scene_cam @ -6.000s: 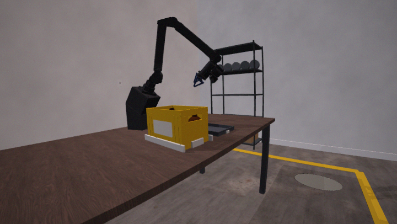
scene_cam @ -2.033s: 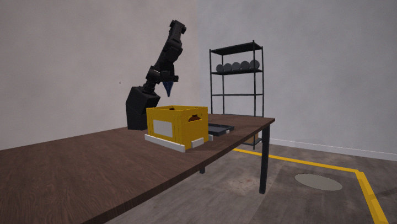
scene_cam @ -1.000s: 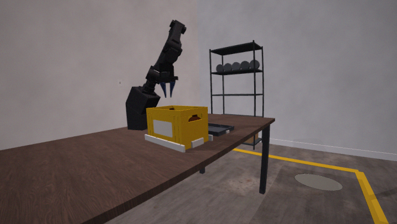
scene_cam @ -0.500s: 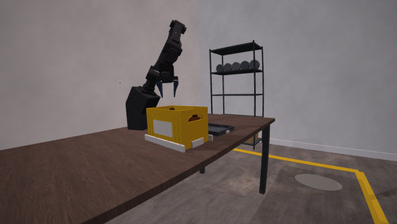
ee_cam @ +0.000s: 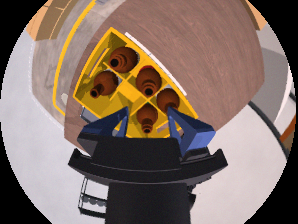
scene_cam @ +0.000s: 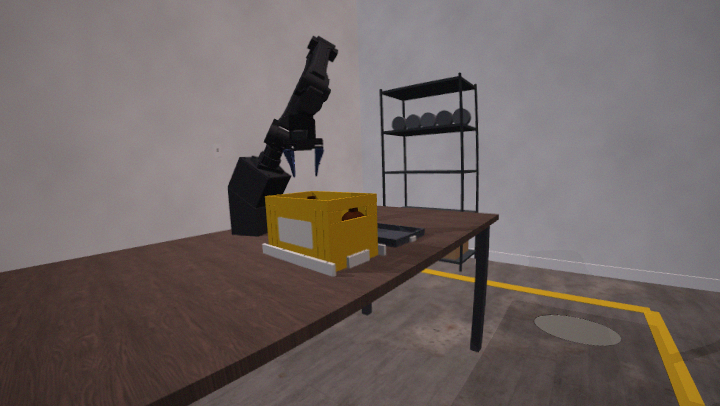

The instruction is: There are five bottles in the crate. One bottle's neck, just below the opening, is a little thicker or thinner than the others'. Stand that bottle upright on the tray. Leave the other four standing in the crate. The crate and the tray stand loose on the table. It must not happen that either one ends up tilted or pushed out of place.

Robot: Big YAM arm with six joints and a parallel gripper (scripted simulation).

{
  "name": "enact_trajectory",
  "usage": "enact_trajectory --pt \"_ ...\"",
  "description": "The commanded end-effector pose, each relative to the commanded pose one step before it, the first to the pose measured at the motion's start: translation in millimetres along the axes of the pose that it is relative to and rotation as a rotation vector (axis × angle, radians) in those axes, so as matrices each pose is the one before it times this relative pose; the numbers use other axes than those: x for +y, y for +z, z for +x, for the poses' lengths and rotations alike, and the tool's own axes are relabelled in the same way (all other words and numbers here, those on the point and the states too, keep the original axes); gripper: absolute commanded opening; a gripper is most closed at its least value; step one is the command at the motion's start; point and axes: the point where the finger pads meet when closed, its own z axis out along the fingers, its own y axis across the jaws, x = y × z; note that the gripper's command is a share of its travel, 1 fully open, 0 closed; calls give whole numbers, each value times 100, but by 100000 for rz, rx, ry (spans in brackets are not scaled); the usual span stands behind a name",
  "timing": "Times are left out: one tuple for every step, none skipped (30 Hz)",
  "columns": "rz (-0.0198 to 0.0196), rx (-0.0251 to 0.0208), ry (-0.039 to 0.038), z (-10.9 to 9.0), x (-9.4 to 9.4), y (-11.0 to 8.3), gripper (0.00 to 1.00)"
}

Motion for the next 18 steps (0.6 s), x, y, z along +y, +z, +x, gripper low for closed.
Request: enact_trajectory --pt "-248 273 237 -338 -2 567 61" --pt "0 0 0 0 0 0 61" --pt "0 0 -1 0 0 1 61" --pt "-4 -4 -4 2 1 5 61" --pt "-10 -10 -11 4 4 13 61" --pt "0 0 0 0 0 0 61" --pt "0 0 0 0 0 0 61" --pt "3 42 11 23 1 24 61" --pt "14 93 31 44 -1 38 61" --pt "20 134 44 63 -1 55 61" --pt "27 180 59 84 -1 73 61" --pt "35 230 45 108 -2 94 61" --pt "44 285 -12 133 -2 116 61" --pt "-23 124 -150 50 67 77 61" --pt "6 32 -24 14 21 57 61" --pt "24 -8 43 0 -4 53 61" --pt "28 -9 43 0 -5 60 61" --pt "31 -10 43 0 -6 67 61"
